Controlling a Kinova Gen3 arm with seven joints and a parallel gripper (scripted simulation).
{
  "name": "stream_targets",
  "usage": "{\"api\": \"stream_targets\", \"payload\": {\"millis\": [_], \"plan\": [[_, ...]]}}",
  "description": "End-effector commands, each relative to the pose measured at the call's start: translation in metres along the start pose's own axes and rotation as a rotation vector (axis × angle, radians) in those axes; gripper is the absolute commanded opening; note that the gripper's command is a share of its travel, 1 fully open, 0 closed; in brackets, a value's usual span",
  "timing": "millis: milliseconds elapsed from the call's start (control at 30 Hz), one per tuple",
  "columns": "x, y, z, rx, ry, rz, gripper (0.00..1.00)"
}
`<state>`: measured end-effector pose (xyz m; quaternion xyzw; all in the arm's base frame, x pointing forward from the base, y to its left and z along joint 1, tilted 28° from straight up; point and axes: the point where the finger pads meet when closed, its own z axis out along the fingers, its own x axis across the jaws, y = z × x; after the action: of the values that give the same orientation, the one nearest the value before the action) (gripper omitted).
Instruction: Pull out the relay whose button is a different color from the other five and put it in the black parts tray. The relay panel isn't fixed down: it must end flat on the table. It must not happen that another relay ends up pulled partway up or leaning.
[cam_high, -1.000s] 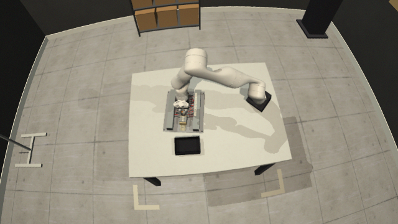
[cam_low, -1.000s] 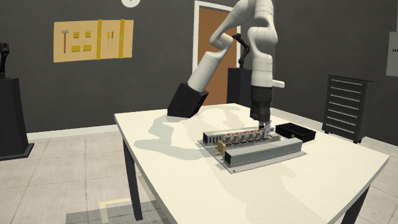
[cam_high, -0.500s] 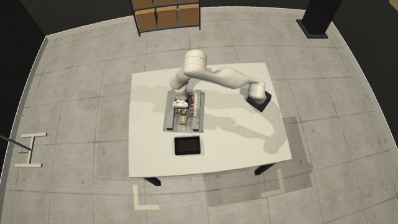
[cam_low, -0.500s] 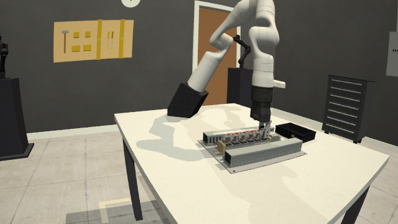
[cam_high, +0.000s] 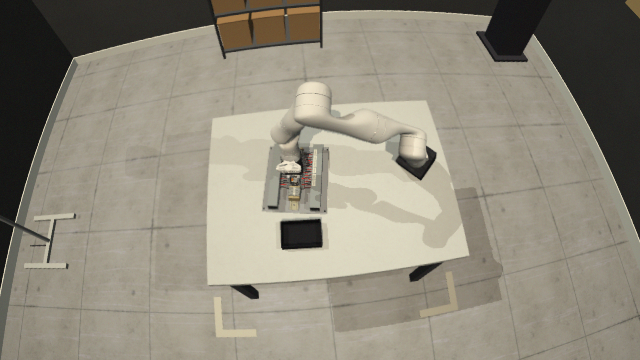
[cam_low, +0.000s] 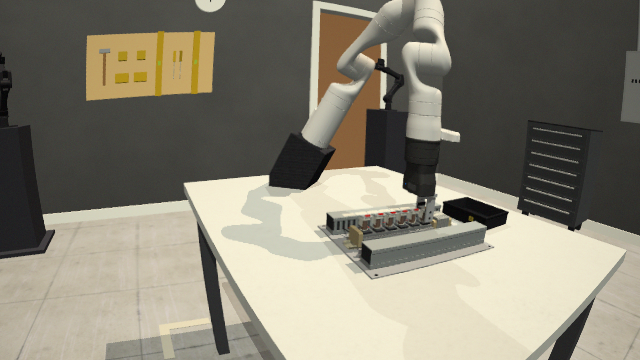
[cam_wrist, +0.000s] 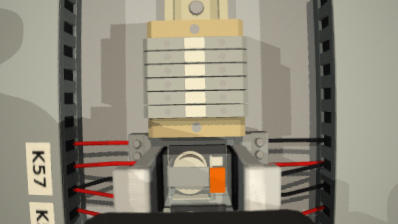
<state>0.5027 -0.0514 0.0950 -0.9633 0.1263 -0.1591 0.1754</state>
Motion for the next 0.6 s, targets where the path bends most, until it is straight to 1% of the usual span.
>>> {"api": "stream_targets", "payload": {"millis": [0, 200, 567], "plan": [[0.0005, 0.0001, -0.0007, 0.000, 0.009, 0.000, 0.00], [0.0000, 0.0002, -0.0008, 0.000, 0.027, 0.000, 0.00], [-0.0002, 0.0001, -0.0008, 0.000, 0.037, 0.000, 0.00]]}}
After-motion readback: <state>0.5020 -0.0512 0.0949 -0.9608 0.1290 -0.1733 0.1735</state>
